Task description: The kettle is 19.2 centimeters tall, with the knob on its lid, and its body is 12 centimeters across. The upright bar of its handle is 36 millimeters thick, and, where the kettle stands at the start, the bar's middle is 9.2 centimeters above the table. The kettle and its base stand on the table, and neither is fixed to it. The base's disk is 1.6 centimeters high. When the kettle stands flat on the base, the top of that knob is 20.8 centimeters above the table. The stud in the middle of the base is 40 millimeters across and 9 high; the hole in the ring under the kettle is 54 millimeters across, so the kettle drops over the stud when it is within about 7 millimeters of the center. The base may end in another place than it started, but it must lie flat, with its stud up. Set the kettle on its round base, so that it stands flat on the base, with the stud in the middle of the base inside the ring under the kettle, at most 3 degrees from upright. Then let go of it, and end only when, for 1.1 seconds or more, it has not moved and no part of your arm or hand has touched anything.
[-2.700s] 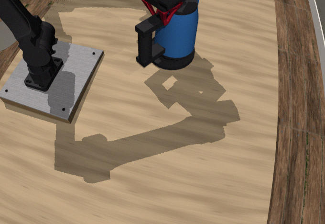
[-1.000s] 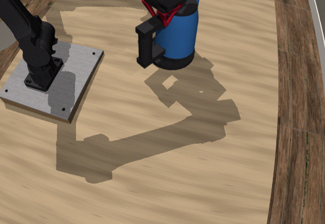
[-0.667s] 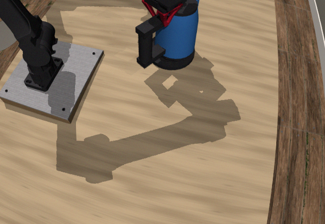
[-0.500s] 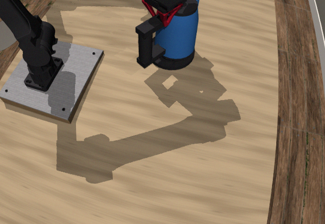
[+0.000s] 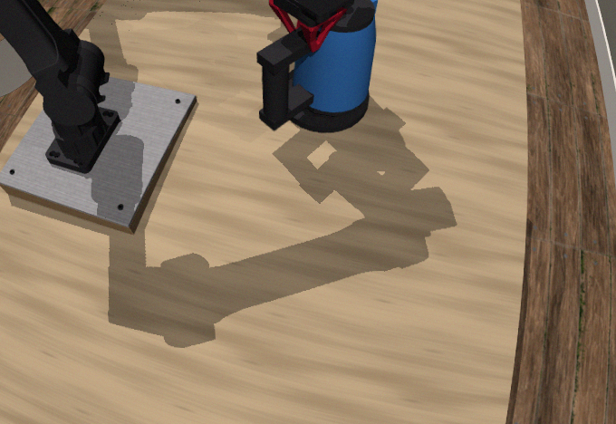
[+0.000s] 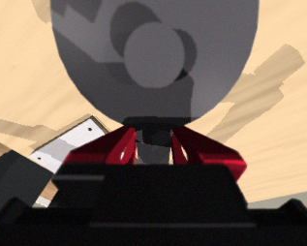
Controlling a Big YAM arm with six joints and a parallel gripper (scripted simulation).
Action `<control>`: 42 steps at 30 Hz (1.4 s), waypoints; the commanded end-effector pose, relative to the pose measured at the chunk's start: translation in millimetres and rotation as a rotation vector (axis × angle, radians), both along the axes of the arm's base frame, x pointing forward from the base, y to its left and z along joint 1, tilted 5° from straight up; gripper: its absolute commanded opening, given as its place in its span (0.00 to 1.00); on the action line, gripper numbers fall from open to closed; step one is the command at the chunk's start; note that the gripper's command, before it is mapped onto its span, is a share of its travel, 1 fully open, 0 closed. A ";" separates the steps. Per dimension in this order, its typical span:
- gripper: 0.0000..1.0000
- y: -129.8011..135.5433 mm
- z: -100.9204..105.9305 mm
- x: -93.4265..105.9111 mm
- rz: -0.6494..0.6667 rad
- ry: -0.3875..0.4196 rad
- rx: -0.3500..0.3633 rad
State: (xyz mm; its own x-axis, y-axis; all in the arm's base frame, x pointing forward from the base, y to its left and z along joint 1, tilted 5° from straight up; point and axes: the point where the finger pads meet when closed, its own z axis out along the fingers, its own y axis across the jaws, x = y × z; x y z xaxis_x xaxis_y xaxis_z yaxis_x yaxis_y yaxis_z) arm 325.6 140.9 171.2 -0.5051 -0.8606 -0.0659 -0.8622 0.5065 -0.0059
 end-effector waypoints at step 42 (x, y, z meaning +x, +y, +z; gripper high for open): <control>0.00 9.0 37.1 17.2 -0.002 -0.083 0.040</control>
